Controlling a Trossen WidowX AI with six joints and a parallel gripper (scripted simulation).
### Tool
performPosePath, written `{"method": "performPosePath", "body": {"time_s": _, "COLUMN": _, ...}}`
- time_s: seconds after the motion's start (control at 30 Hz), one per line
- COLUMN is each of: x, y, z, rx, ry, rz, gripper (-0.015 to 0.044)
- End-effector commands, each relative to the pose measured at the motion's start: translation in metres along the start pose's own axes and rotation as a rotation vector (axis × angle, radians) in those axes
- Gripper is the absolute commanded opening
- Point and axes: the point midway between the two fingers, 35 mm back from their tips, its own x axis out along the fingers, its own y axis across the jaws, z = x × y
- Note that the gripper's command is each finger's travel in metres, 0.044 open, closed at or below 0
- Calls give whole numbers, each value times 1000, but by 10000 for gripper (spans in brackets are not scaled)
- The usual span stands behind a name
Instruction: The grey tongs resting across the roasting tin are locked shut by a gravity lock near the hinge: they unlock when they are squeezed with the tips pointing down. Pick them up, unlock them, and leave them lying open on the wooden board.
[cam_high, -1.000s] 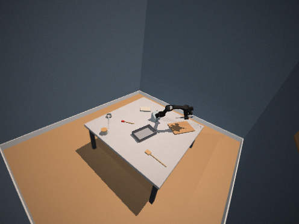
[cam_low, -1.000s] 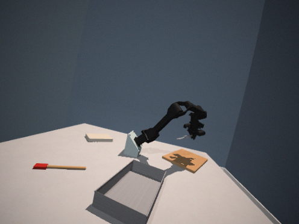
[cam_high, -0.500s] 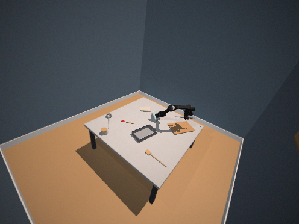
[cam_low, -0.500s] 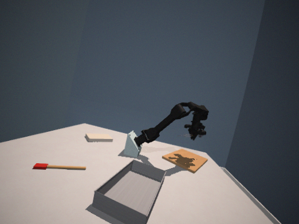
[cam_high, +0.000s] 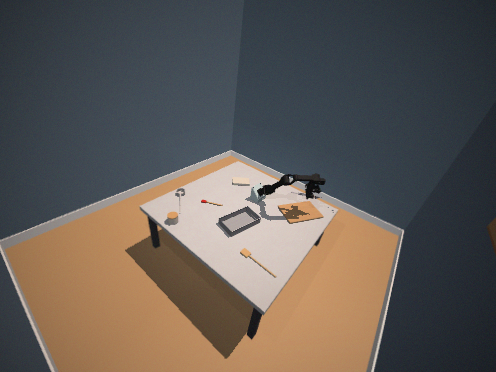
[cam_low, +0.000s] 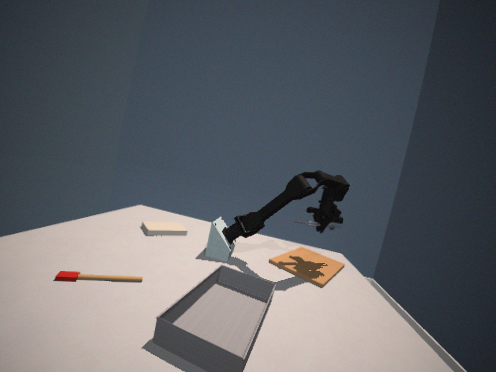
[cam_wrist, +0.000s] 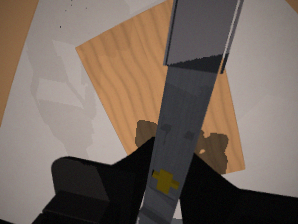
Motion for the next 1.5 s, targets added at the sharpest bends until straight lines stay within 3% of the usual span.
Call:
{"method": "performPosePath", "body": {"time_s": 0.0, "x": -1, "y": -1, "z": 1, "rx": 8, "ry": -1, "rz": -4, "gripper": -150}}
{"method": "performPosePath", "body": {"time_s": 1.47, "x": 65, "y": 4, "z": 6, "rx": 10, "ry": 1, "rz": -4, "gripper": -150}}
